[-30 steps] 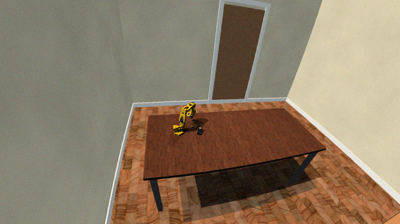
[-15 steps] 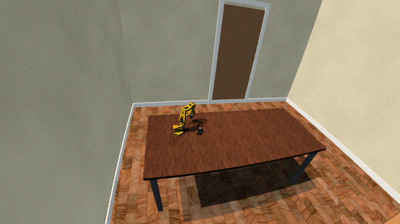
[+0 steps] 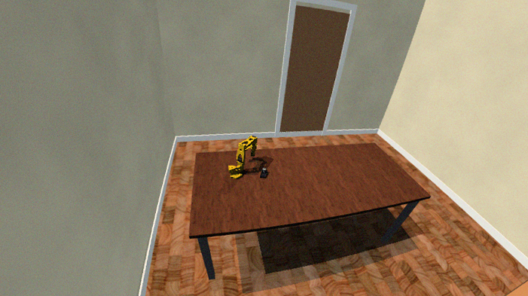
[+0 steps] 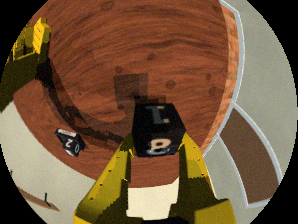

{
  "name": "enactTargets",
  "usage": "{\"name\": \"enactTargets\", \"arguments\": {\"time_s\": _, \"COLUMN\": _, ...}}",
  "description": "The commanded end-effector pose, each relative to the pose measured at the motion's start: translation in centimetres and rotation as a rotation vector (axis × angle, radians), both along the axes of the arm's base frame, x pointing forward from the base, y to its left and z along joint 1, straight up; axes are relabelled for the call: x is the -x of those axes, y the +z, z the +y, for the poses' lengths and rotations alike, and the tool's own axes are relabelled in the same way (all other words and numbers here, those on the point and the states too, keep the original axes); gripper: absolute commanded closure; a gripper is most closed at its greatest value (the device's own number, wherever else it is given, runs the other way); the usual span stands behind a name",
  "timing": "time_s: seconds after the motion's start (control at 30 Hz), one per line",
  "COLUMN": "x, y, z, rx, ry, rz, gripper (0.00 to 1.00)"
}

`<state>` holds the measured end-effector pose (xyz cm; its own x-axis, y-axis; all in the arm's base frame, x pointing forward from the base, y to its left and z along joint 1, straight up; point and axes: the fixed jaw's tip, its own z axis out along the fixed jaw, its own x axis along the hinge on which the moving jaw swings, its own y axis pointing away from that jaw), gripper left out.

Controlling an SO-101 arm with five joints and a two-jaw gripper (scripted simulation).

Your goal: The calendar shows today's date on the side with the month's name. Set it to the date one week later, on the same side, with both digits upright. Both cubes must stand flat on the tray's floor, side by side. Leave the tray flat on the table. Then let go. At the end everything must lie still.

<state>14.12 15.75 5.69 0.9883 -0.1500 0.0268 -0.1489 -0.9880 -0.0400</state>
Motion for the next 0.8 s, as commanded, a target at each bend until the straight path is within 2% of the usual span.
{"name": "enactTargets", "arguments": {"time_s": 0.0, "x": -0.13, "y": 1.02, "z": 0.7, "rx": -0.071, "ry": -0.076, "rz": -0.047, "gripper": 1.0}}
{"name": "enactTargets", "arguments": {"time_s": 0.53, "x": -0.06, "y": 0.99, "z": 0.76, "rx": -0.081, "ry": -0.138, "rz": -0.047, "gripper": 1.0}}
{"name": "enactTargets", "arguments": {"time_s": 0.77, "x": 0.06, "y": 0.95, "z": 0.96, "rx": -0.111, "ry": -0.267, "rz": -0.051, "gripper": 1.0}}
